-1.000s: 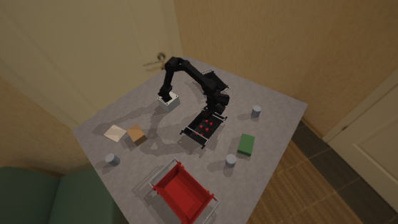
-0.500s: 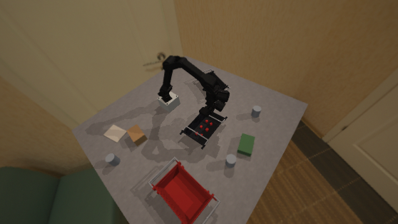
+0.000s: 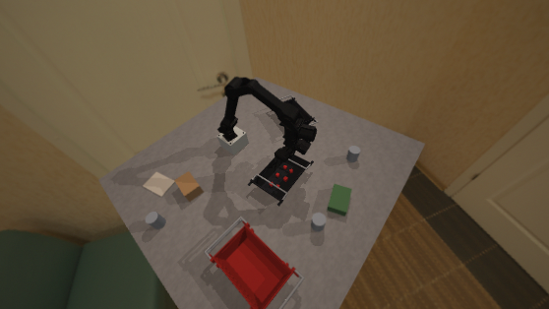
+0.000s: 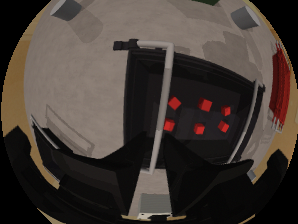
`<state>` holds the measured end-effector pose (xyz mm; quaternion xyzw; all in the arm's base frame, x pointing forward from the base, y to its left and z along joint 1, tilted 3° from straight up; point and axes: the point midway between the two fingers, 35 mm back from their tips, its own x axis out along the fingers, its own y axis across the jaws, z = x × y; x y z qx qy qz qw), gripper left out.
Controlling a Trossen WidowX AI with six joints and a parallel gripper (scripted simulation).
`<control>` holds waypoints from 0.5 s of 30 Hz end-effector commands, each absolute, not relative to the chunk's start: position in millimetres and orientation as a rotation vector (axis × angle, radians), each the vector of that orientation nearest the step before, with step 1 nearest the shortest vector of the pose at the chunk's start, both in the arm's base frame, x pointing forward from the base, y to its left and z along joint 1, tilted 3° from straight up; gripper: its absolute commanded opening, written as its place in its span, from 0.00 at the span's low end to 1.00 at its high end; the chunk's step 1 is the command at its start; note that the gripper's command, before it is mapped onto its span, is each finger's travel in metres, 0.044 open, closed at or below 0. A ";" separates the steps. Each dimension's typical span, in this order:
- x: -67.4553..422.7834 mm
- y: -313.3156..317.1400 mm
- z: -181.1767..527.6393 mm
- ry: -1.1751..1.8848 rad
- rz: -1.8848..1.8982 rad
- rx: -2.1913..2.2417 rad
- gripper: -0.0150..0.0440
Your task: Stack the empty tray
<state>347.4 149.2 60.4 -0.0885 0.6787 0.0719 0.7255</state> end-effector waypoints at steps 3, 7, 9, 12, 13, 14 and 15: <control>347.4 149.2 60.4 1.496 0.159 -0.195 0.39; 347.4 149.2 60.4 1.496 0.159 -0.195 0.30; 347.4 149.2 60.4 1.496 0.159 -0.195 0.25; 347.4 149.2 60.4 1.496 0.159 -0.195 0.25; 347.4 149.2 60.4 1.496 0.159 -0.195 0.25; 347.4 149.2 60.4 1.496 0.159 -0.195 0.25; 347.4 149.2 60.4 1.496 0.159 -0.195 0.25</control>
